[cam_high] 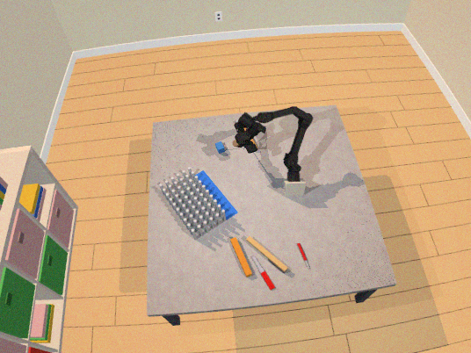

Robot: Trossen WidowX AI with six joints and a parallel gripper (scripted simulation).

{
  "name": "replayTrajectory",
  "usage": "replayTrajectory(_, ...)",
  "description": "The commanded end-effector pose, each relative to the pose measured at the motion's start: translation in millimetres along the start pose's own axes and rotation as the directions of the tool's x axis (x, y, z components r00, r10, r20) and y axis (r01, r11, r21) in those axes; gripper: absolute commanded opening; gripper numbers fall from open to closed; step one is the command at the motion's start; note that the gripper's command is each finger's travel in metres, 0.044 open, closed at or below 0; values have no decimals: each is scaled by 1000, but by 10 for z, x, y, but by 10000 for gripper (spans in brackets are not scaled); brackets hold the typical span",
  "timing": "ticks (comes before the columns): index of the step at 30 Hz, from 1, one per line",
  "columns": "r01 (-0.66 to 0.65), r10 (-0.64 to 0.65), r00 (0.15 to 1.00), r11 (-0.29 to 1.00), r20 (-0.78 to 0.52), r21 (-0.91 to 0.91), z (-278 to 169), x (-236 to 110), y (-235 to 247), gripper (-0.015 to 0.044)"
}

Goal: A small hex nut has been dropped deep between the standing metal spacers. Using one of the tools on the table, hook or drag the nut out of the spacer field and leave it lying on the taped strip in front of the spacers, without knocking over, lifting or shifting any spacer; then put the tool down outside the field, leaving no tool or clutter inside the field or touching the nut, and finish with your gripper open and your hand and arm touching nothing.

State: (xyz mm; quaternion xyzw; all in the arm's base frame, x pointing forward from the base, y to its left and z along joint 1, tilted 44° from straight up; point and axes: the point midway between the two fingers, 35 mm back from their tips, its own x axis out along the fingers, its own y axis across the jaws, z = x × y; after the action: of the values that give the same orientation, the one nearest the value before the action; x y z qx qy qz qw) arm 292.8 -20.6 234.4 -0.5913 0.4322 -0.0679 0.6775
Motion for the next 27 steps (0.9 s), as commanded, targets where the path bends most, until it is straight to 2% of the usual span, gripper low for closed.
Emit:
replayTrajectory(1, -26, 23, 1000, 992, 19, 122, 53, -1, 12, 0)
replayTrajectory(16, -122, 78, 991, 860, 109, 495, 144, -15, 67, 0)
replayTrajectory(27, -188, 143, 982, 626, 126, 756, 196, 3, 143, 0)
